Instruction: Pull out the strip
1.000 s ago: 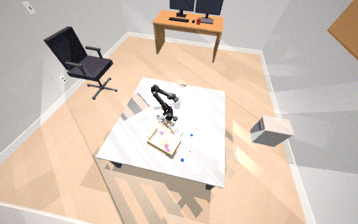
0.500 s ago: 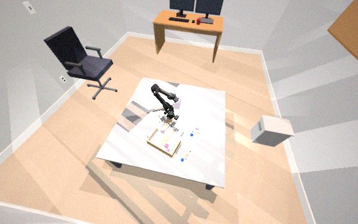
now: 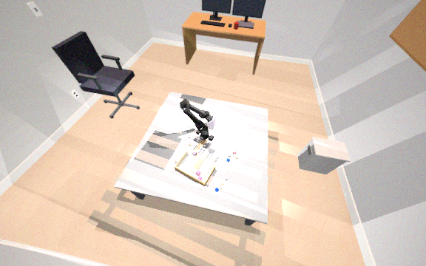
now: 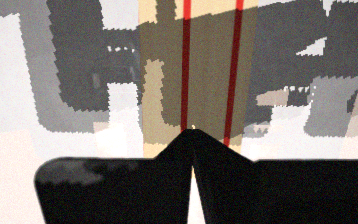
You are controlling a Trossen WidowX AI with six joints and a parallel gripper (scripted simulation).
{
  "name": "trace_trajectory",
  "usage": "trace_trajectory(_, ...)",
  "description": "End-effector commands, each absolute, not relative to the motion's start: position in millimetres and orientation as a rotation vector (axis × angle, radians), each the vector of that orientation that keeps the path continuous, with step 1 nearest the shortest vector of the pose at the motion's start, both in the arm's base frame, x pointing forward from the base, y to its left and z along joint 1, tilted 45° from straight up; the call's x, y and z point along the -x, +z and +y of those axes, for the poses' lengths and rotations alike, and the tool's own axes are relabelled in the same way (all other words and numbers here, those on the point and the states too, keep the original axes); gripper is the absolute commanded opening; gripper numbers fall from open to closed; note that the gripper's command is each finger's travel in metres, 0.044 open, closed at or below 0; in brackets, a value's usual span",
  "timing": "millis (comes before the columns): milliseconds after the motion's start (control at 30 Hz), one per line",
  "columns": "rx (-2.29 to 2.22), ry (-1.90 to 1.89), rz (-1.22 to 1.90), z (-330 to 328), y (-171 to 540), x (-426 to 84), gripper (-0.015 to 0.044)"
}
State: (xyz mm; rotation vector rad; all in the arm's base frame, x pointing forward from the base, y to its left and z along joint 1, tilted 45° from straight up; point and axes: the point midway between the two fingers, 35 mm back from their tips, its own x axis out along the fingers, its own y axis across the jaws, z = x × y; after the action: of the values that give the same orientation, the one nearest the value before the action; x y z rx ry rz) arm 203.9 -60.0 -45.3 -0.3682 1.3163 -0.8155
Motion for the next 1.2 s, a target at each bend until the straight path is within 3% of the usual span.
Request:
trace_trajectory(0, 0.373, -0.819, 1.351, -61.2, -50.2, -188.2, 0.0)
trace_trajectory(1167, 0.373, -0.818, 1.351, -59.8, -51.6, -181.8, 0.0)
